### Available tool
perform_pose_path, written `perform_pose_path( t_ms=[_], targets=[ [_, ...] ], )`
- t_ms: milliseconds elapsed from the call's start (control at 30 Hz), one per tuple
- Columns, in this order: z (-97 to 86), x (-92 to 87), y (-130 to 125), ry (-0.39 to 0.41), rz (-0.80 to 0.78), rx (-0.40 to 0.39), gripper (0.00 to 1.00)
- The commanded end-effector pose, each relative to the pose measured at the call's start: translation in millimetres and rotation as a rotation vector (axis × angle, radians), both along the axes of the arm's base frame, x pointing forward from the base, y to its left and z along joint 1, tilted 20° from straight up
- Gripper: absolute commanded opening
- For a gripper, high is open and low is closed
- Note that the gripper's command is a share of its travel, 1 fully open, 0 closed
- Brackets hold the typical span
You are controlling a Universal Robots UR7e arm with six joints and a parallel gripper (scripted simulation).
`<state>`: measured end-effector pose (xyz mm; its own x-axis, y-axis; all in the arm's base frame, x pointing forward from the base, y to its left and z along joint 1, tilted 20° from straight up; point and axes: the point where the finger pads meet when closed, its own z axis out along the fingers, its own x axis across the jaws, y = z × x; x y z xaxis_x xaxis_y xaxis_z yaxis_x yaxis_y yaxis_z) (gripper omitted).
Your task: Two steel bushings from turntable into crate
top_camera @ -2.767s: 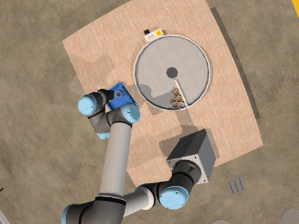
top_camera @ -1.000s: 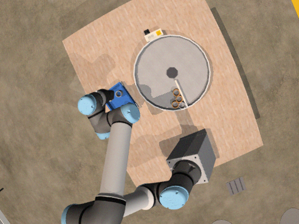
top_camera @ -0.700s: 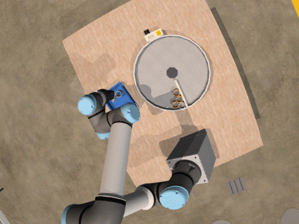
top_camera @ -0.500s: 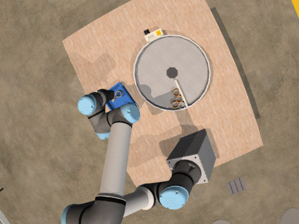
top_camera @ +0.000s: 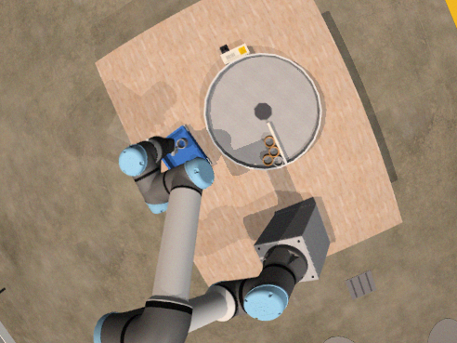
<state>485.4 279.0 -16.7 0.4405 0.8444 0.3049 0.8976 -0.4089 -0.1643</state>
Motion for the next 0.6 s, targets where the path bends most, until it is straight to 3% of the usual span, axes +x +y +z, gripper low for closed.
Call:
perform_pose_path(
  t_ms=[0,233,567],
  targets=[
    [0.6,0.5,0,-0.002,0.0,0.0,1.0],
    [9.4,-15.3,-9,-0.062,0.164,0.003,1.0],
    [9.4,-15.3,-9,-0.062,0.164,0.003,1.0]
  ],
)
